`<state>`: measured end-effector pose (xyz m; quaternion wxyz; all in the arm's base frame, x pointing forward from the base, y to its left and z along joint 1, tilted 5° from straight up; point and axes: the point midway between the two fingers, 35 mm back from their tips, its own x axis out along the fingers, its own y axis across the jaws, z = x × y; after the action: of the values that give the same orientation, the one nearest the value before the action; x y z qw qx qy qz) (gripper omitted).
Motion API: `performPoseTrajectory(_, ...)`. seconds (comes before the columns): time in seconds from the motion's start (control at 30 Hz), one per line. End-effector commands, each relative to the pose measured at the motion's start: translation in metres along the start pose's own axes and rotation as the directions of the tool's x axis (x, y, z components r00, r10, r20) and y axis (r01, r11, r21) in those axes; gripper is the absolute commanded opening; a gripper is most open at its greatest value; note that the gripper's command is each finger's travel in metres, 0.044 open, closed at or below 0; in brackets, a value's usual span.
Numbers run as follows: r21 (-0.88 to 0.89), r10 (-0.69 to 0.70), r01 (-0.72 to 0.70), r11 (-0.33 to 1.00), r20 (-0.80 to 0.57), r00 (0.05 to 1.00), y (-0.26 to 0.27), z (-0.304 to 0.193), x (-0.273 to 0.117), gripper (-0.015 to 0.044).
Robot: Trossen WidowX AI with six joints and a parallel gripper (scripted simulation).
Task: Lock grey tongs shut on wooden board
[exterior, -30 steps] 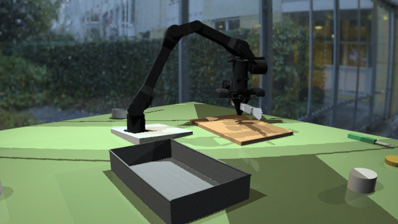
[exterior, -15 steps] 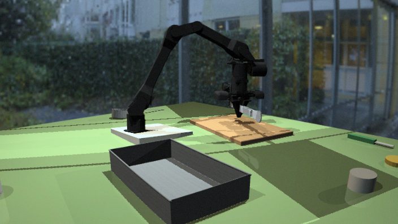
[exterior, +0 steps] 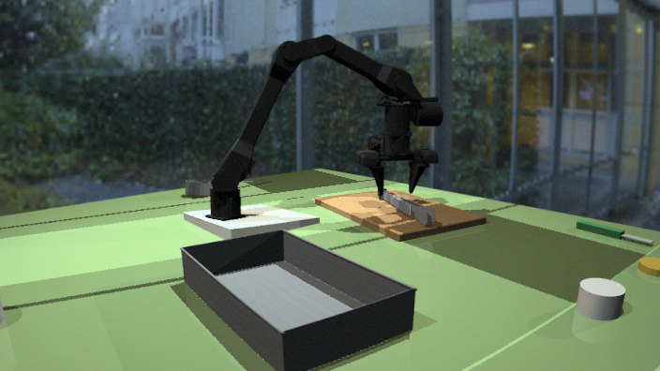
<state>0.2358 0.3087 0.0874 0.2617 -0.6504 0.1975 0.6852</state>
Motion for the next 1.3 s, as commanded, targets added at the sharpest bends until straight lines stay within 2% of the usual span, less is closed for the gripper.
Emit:
performPoseTrajectory(0.0,0.0,0.0,0.0,1.0,0.0,1.0,0.0,0.0,0.0,0.044)
performPoseTrajectory(0.2,0.001,0.0,0.0,1.0,0.001,1.0,-0.002,0.025,-0.018,0.044)
performPoseTrajectory(0.53,0.007,0.0,-0.001,1.0,0.012,1.0,0.034,0.144,-0.112,0.044)
performPoseTrajectory(0.8,0.008,-0.004,0.004,1.0,0.014,1.0,0.035,0.145,-0.116,0.044)
performPoseTrajectory(1.0,0.012,-0.091,0.09,0.996,0.048,0.995,0.04,0.143,-0.155,0.044)
performPoseTrajectory(1.27,0.012,-0.091,0.09,0.996,0.048,0.995,0.04,0.143,-0.155,0.044)
